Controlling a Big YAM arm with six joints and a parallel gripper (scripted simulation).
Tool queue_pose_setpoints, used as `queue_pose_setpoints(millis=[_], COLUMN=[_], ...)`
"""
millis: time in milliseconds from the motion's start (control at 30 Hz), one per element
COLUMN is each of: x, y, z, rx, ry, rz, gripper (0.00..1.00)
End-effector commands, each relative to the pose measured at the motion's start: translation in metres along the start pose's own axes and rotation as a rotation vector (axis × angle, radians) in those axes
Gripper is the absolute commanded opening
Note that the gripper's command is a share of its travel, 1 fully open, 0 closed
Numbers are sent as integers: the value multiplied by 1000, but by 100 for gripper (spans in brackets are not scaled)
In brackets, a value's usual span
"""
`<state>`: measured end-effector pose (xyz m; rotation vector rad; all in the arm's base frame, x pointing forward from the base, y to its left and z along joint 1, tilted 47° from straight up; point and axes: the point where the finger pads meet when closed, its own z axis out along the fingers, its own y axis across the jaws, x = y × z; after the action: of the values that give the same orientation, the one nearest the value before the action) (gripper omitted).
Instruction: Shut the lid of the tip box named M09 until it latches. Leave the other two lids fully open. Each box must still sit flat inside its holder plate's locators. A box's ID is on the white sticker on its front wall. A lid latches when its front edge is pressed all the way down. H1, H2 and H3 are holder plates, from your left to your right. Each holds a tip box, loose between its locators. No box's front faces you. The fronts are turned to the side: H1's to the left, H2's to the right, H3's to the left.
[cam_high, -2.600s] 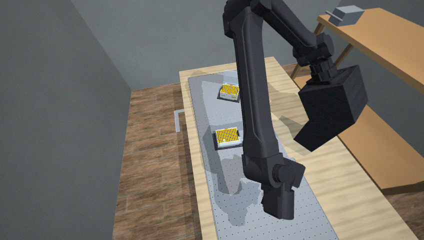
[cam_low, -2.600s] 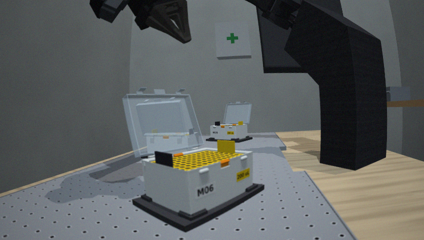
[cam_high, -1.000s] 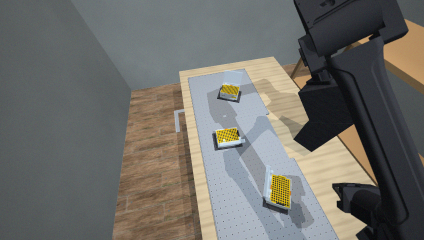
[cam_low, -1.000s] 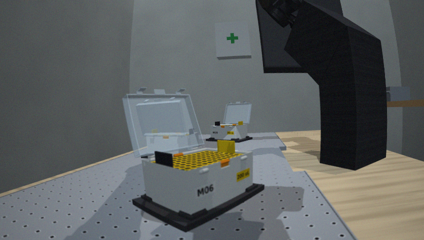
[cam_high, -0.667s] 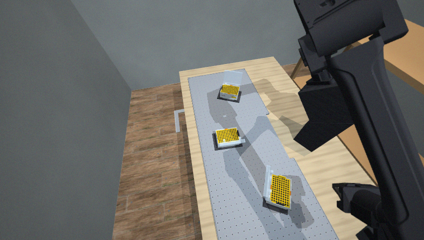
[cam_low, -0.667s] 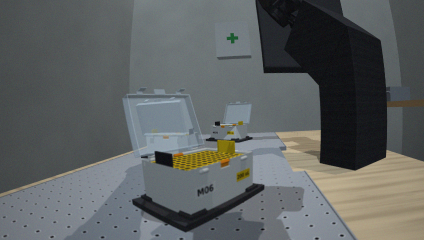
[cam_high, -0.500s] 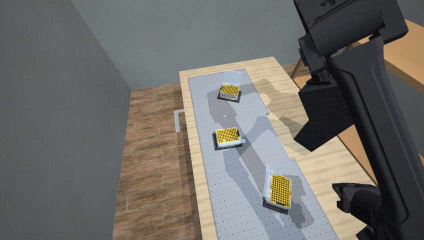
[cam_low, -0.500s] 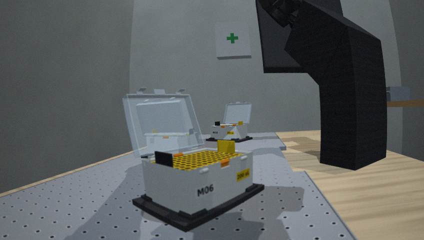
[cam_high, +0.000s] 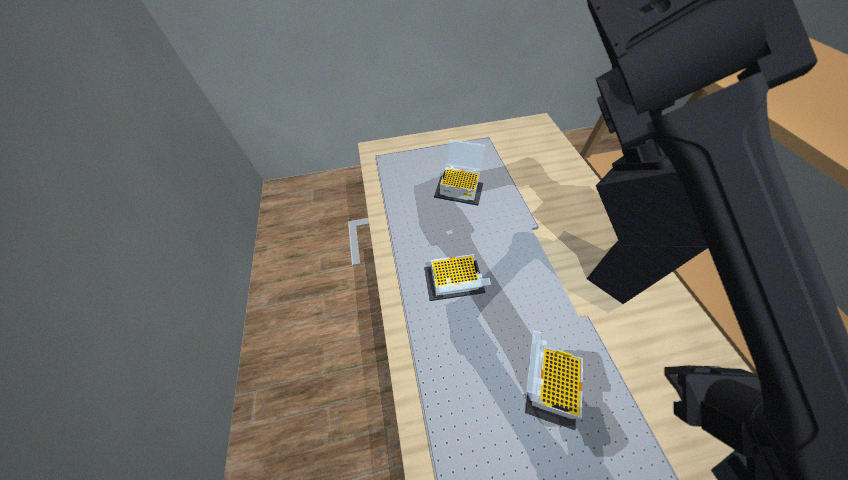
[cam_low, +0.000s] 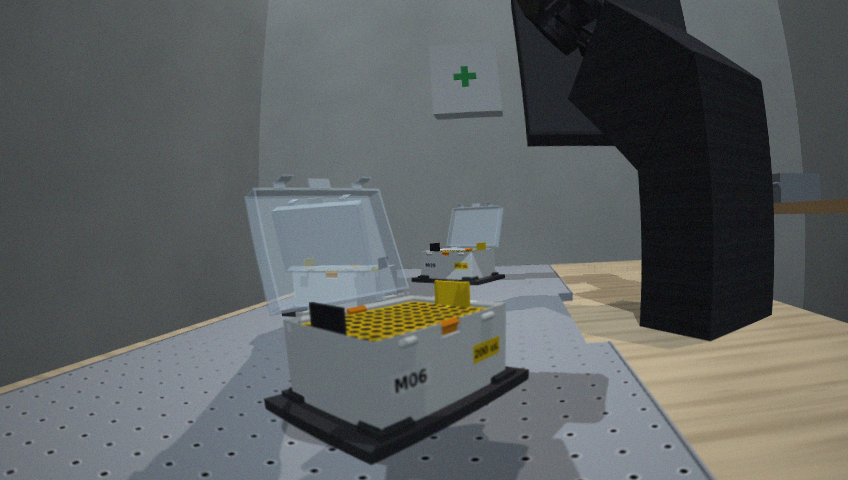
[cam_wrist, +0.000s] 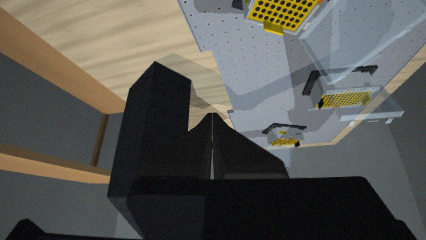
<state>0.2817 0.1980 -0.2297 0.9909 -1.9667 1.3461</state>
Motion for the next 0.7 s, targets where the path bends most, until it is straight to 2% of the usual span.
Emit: queue_pose_setpoints(millis=[0,33,467,533,567,600,633,667], x=[-1,-11,-46,-46,-48,-51,-53,-55], y=[-7,-2,-3,-3,-8,-2,0,-3], z=[-21,5,60,60,37,50,69,78], rx=[6,-11,-12,-12,10,15,1,-11], ry=[-31,-6,-11,-11,-62,-47,-18,-9], rz=[19,11,10,10,22,9,4,10], gripper=[0,0,0,0,0,0,0,0])
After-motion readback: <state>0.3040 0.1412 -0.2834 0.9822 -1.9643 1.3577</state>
